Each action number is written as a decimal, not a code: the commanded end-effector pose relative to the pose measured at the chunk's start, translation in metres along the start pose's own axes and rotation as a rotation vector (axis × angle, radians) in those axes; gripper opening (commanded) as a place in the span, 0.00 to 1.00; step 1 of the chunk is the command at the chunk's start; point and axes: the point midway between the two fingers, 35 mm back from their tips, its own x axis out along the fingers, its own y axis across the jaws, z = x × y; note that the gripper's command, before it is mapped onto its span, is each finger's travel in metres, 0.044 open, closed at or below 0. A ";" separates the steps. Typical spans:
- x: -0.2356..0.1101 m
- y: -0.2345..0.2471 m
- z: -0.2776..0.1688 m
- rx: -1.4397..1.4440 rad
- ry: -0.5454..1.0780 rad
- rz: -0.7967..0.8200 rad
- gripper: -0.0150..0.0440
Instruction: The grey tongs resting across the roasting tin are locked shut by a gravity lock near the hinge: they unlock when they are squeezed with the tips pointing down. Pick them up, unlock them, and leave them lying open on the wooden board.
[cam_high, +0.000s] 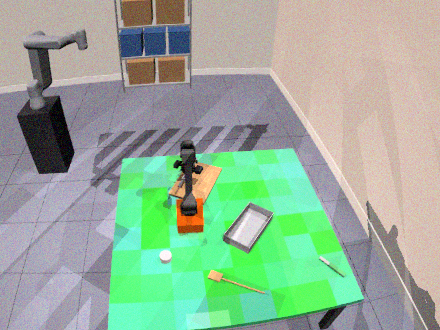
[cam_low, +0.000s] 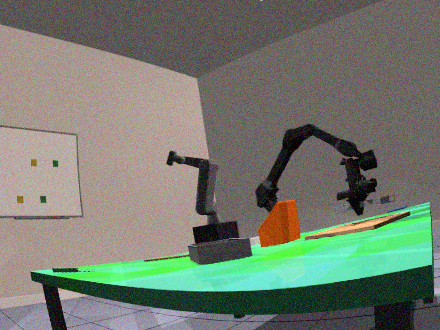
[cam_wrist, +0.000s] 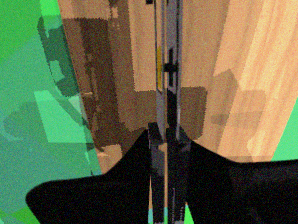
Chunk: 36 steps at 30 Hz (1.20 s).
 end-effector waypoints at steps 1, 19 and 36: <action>0.001 0.000 0.000 -0.004 -0.001 0.003 0.00; 0.001 0.000 0.000 0.000 0.001 0.000 0.80; -0.090 -0.113 0.008 0.004 -0.005 -0.005 1.00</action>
